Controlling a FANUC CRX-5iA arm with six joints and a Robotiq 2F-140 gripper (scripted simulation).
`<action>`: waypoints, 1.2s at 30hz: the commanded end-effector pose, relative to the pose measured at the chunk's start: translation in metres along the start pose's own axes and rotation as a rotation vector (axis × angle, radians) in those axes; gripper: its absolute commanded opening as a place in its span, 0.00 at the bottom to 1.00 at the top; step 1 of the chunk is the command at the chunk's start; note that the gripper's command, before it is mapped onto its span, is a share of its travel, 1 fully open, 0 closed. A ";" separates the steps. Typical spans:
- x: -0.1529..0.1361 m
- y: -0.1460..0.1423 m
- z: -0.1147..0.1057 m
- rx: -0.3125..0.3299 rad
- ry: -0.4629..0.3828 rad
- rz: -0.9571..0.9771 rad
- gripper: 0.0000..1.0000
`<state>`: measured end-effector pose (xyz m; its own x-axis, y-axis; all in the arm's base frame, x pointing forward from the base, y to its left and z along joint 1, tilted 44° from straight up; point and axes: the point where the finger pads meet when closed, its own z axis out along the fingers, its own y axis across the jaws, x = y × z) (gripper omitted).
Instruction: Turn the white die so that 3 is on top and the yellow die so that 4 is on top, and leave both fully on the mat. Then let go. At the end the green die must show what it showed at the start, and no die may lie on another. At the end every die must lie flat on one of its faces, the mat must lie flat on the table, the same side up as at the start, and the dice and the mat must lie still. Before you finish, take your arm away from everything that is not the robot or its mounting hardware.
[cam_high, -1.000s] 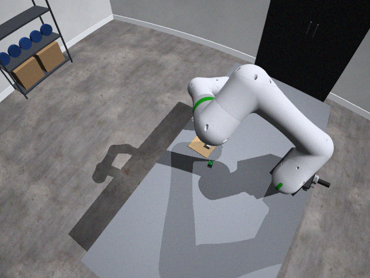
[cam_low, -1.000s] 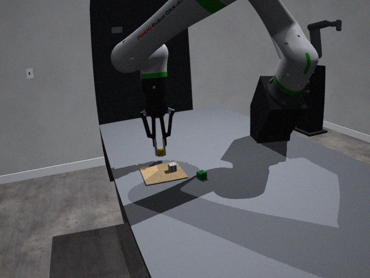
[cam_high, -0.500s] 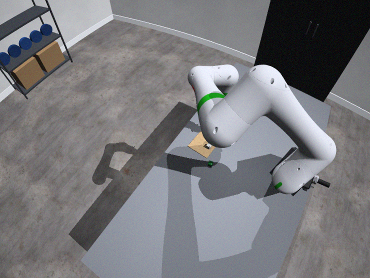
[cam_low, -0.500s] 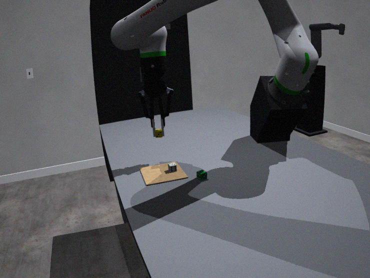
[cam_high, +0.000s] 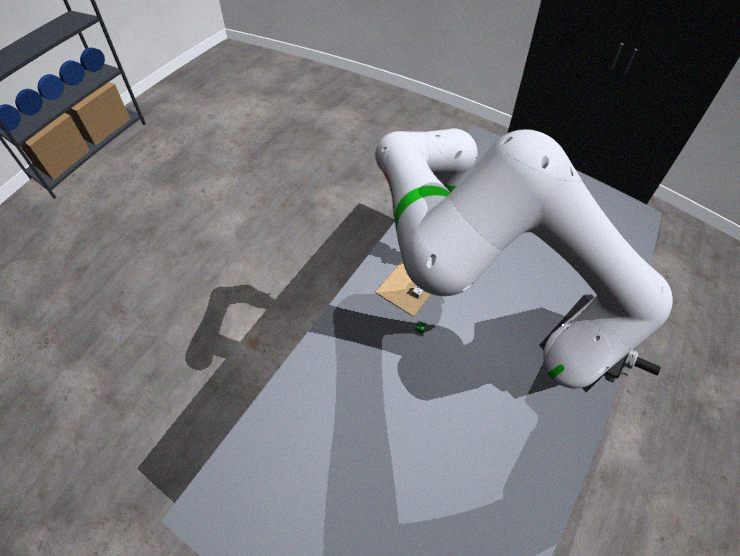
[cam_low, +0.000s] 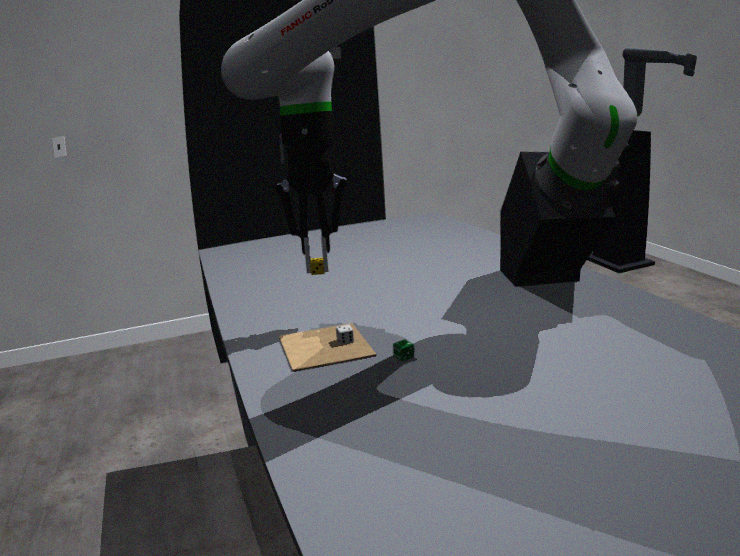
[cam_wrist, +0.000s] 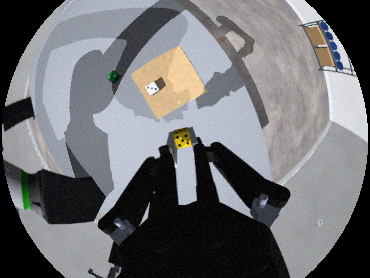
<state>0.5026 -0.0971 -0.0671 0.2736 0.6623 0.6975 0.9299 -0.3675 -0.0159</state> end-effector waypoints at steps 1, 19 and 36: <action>0.001 0.000 0.000 0.000 -0.001 0.023 0.13; 0.029 0.002 0.001 -0.001 -0.007 0.494 0.13; 0.060 0.003 0.003 -0.006 -0.012 1.031 0.13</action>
<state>0.5199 -0.0615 -0.0323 0.8937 0.1289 0.4297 0.3721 -0.7480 -0.5496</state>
